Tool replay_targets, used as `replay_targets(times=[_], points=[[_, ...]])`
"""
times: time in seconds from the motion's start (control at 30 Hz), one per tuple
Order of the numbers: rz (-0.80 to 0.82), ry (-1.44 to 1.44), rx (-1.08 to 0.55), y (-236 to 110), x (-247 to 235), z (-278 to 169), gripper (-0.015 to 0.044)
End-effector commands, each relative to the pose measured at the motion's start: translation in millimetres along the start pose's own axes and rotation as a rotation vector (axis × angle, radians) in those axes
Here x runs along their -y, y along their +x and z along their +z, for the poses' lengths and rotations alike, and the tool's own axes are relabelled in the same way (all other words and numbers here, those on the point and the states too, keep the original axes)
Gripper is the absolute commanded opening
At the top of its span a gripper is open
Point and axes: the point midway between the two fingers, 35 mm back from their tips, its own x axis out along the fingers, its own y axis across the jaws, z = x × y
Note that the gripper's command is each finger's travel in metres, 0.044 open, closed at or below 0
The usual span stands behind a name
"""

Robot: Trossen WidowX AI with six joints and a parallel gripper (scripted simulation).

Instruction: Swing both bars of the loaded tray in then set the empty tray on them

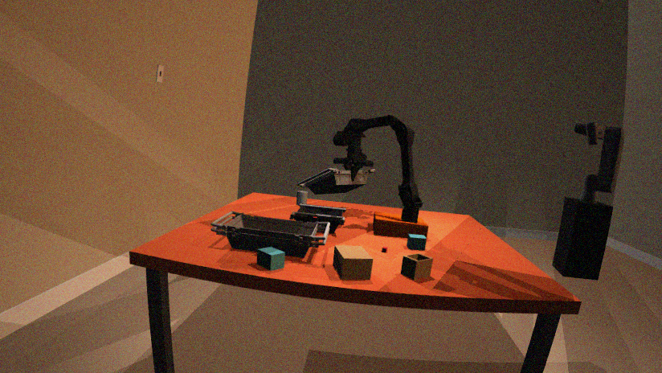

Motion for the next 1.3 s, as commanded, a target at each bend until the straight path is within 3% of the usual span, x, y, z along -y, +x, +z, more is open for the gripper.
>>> replay_targets(times=[0.0, 1.27], points=[[0.029, -0.062, 0.0, -6.7, -2.8, -18.2, 0.0], [0.025, -0.526, 0.003, -4.6, 37.1, -161.6, 0.0]])
